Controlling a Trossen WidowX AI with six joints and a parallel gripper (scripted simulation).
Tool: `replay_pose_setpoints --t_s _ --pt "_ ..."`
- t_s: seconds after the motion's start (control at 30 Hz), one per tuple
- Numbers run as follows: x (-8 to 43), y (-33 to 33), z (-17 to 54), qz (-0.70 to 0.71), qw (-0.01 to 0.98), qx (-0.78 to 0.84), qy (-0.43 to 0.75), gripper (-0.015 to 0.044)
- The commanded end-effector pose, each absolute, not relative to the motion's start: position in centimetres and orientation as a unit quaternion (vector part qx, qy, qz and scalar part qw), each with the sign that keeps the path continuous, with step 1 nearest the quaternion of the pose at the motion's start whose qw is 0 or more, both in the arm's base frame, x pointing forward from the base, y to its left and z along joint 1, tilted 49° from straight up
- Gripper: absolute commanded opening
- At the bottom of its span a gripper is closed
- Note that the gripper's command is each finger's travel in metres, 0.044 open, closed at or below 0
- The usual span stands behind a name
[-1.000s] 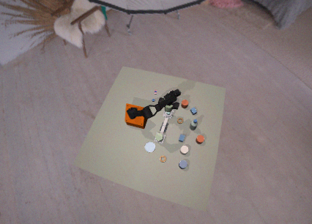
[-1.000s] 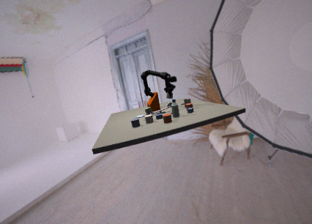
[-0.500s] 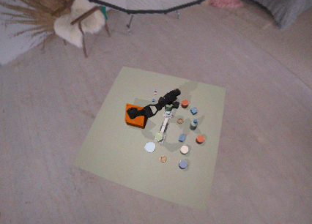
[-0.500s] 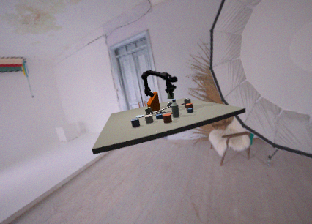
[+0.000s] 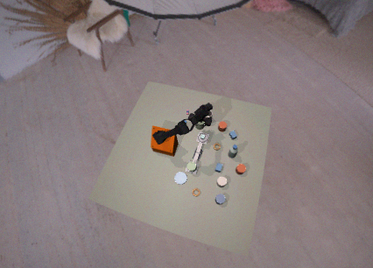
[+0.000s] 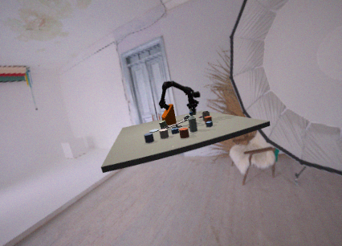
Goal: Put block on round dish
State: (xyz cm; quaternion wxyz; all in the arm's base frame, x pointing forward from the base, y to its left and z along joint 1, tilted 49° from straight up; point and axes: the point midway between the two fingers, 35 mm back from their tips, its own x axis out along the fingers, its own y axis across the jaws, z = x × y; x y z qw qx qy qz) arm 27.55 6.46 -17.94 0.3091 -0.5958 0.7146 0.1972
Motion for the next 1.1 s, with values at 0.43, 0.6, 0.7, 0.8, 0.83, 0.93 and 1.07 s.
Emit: replay_pose_setpoints --t_s 0.43,0.6,0.7,0.8,0.83,0.93,1.07 --pt "24.7 4.5 -24.0 0.197 0.31 -0.596 0.714 0.0" --pt "24.5 3.6 -24.7 0.196 0.31 -0.596 0.714 0.0" --pt "24.5 3.5 -24.8 0.196 0.31 -0.596 0.714 0.0" --pt "24.5 3.2 -25.1 0.196 0.31 -0.596 0.714 0.0" --pt "24.5 3.1 -25.2 0.196 0.31 -0.596 0.714 0.0" --pt "24.4 2.7 -25.5 0.196 0.309 -0.596 0.714 0.0" --pt "24.3 2.2 -26.0 0.196 0.309 -0.596 0.714 0.0"
